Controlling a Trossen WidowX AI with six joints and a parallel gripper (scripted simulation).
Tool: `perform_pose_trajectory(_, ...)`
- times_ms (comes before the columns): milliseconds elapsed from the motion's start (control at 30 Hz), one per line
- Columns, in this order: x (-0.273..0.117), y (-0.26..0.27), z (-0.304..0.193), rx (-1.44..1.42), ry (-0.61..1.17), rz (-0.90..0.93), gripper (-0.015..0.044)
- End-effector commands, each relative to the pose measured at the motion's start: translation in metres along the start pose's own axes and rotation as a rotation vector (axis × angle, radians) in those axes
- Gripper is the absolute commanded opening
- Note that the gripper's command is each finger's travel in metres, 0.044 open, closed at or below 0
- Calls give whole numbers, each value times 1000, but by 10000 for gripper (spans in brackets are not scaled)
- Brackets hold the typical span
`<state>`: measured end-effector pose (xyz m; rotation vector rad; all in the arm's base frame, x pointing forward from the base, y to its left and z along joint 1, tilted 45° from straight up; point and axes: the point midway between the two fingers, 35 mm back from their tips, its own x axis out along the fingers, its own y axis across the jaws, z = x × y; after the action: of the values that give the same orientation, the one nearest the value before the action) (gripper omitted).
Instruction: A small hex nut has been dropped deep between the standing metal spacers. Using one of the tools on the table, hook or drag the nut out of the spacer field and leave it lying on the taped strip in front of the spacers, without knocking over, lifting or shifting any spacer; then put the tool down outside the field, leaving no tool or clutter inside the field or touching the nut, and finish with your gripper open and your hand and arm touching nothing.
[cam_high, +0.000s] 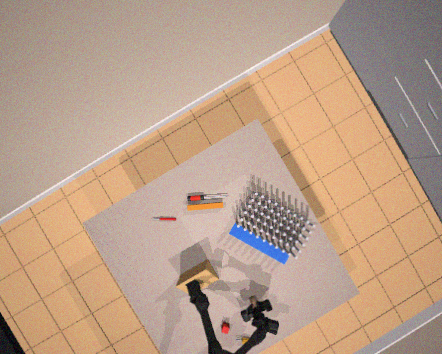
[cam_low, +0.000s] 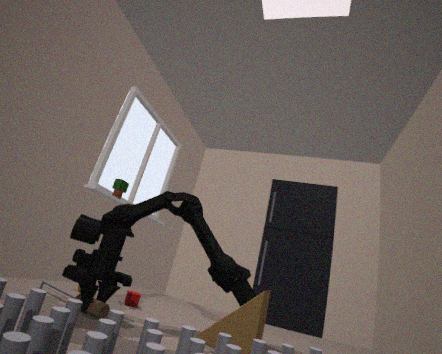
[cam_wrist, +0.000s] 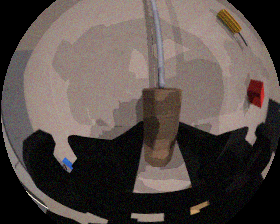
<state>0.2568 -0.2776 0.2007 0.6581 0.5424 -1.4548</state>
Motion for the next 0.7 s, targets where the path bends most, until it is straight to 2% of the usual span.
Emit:
perform_pose_trajectory(0,0,0,0,0,0,0,26)
perform_pose_trajectory(500,0,0,0,0,0,0,420)
perform_pose_trajectory(567,-11,1,0,0,2,0,440)
perform_pose_trajectory(667,-58,1,0,0,5,0,440)
